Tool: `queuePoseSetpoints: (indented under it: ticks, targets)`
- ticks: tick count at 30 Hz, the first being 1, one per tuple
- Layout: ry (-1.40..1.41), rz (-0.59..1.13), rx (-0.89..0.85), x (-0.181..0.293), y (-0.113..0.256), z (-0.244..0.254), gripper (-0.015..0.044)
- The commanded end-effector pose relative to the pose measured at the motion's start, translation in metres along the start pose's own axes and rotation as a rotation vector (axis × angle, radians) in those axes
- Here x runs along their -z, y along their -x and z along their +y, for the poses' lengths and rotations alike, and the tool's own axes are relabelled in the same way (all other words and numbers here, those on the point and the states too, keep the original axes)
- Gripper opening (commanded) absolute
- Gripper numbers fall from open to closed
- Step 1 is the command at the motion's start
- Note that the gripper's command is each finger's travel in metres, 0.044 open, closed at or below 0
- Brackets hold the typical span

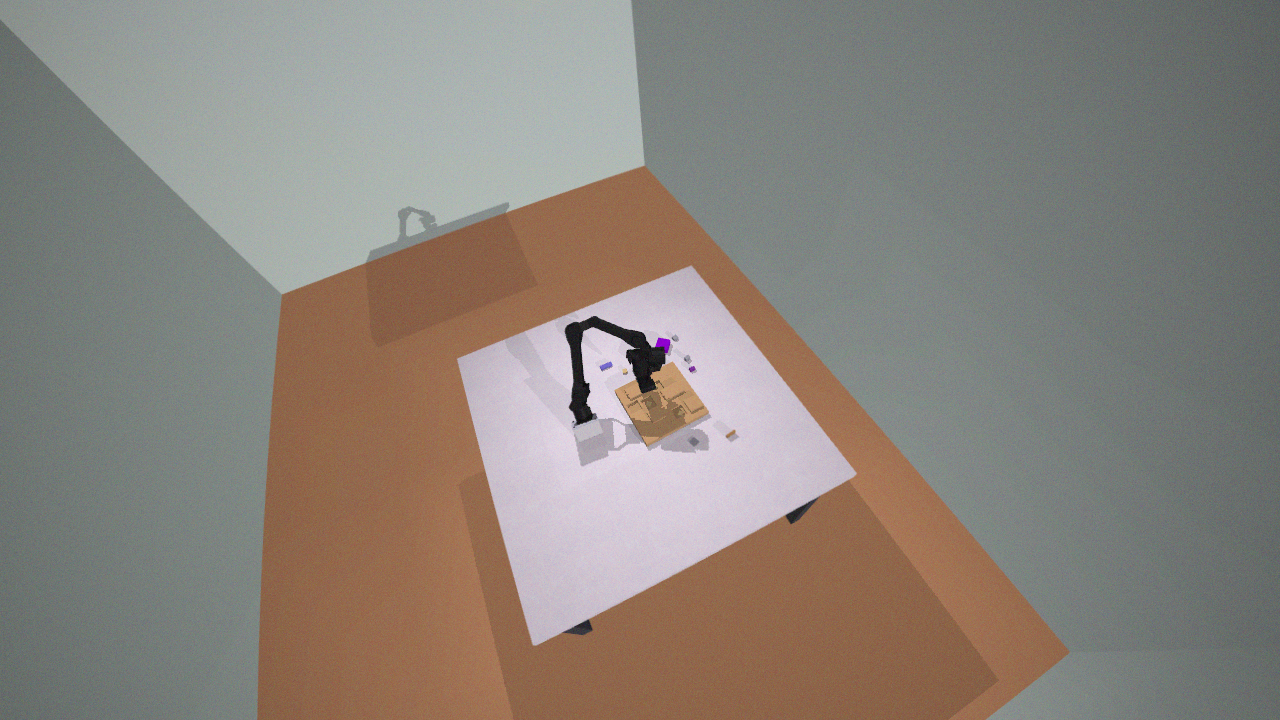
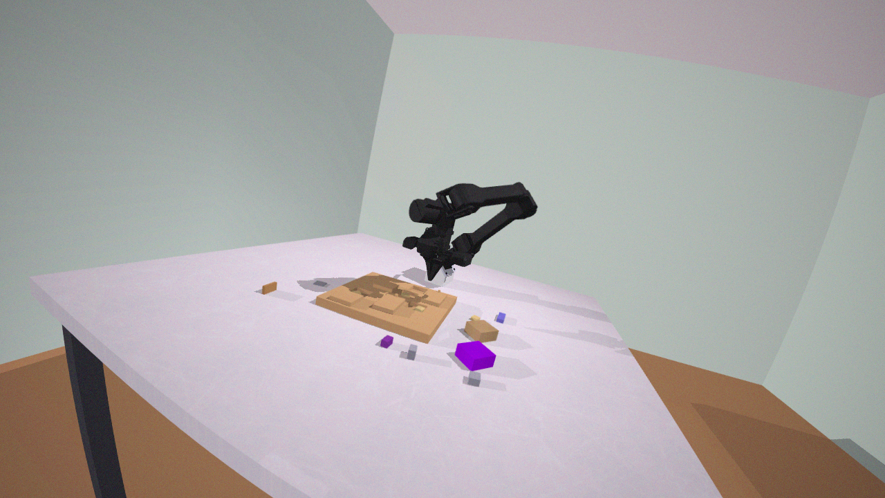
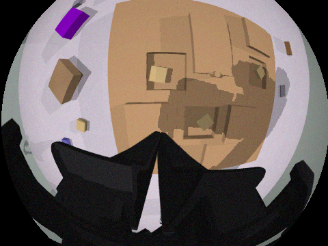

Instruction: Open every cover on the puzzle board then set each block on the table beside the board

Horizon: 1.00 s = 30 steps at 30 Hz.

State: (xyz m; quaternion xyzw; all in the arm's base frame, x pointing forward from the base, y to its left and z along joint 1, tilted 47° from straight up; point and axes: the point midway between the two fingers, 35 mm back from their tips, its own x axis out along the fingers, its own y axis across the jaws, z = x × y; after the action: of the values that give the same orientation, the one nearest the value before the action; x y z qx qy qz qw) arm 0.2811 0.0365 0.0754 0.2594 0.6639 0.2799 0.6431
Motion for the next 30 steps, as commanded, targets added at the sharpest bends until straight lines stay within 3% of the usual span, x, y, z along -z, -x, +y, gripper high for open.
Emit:
queuePoseSetpoints:
  ticks: [1,9,19,30]
  targets:
    - [-0.253,0.004,-0.001,-0.001,-0.001,-0.027,0.0000]
    - [-0.683,0.012,-0.018,0.002,-0.003,-0.069,0.0000]
    - [-0.692,0.012,-0.018,0.002,-0.008,-0.070,0.0000]
    - [-0.692,0.012,-0.020,0.003,-0.053,-0.067,0.0000]
